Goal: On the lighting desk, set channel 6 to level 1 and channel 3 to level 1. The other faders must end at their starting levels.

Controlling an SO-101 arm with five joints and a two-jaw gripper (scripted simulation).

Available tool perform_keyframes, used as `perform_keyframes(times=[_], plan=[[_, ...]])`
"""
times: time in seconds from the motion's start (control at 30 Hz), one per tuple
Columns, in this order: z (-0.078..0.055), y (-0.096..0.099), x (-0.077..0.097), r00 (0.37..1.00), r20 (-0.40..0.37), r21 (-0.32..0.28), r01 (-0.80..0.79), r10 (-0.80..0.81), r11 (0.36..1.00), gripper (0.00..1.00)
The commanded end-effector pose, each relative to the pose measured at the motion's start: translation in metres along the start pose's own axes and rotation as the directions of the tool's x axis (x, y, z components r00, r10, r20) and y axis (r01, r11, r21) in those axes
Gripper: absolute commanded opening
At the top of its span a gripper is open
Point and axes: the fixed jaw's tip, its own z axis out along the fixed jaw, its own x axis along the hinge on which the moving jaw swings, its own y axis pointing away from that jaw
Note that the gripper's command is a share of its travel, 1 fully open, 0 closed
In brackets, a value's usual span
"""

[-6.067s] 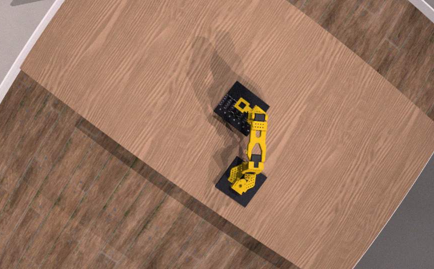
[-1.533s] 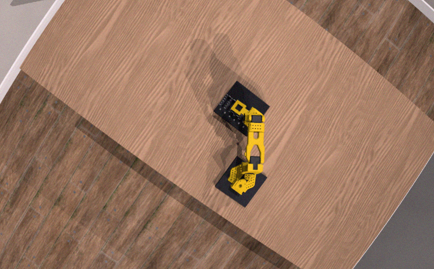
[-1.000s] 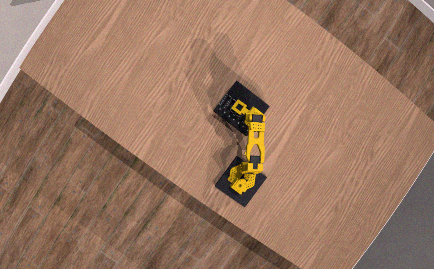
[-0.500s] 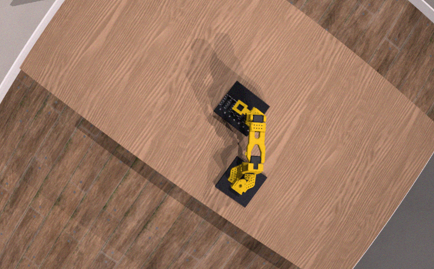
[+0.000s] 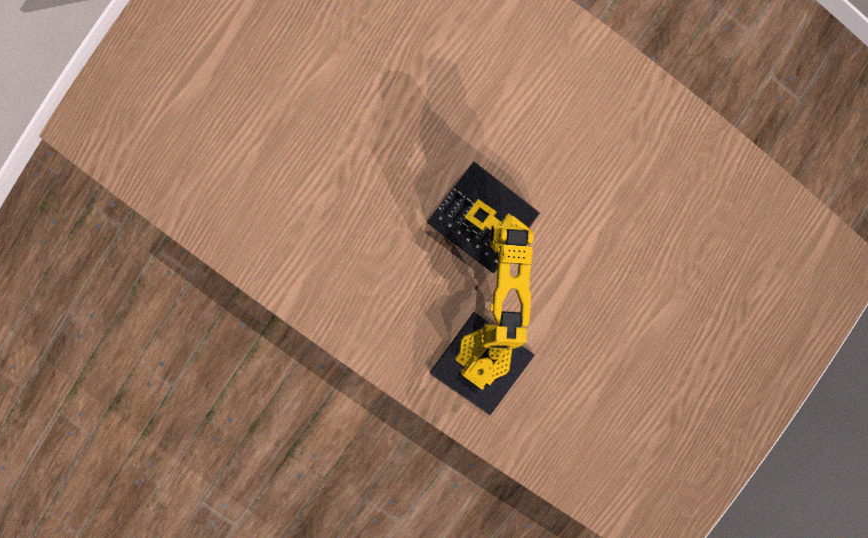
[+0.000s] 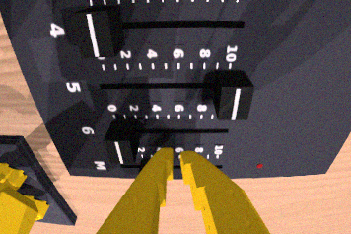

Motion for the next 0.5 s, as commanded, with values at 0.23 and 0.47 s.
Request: perform_keyframes(times=[0.23, 0.47], plan=[[-0.0039, -0.0006, 0.0019, 1.0, -0.004, -0.008, 0.001, -0.001, 1.0, 0.0], [-0.0044, -0.0006, 0.0017, 1.0, -0.004, -0.008, 0.001, -0.001, 1.0, 0.0]])
